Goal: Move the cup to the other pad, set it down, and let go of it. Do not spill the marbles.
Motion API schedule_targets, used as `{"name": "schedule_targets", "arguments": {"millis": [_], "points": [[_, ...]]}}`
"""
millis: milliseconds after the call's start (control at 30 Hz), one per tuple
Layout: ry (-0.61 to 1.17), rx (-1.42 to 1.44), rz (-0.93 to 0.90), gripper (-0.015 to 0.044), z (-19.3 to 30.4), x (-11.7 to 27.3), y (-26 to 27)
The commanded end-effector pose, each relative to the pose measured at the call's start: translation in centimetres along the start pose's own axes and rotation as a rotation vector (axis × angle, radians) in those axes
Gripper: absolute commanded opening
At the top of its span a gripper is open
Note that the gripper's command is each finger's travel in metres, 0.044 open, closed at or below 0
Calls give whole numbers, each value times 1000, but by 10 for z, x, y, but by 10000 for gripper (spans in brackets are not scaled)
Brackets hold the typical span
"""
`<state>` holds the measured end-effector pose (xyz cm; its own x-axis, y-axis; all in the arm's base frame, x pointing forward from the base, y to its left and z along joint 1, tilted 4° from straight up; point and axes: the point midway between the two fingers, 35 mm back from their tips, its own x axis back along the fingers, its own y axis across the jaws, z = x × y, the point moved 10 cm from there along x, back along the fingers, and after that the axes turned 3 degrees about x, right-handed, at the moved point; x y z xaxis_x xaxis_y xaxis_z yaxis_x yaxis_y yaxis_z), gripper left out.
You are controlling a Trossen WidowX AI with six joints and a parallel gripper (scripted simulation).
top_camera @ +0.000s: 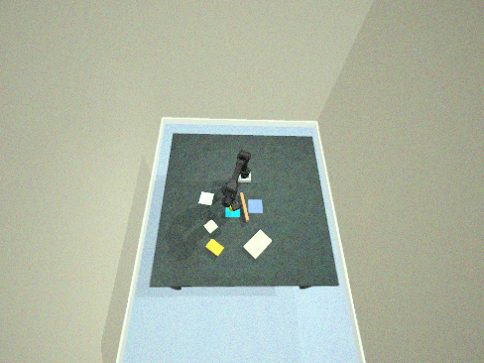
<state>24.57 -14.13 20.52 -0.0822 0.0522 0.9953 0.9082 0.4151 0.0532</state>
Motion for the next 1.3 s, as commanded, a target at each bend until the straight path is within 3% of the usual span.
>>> {"name": "schedule_targets", "arguments": {"millis": [0,867,1267], "points": [[5,3,-2,0,0,-6,0],[5,3,-1,0,0,-44,-1],[1,0,1,0,0,-42,-1]]}}
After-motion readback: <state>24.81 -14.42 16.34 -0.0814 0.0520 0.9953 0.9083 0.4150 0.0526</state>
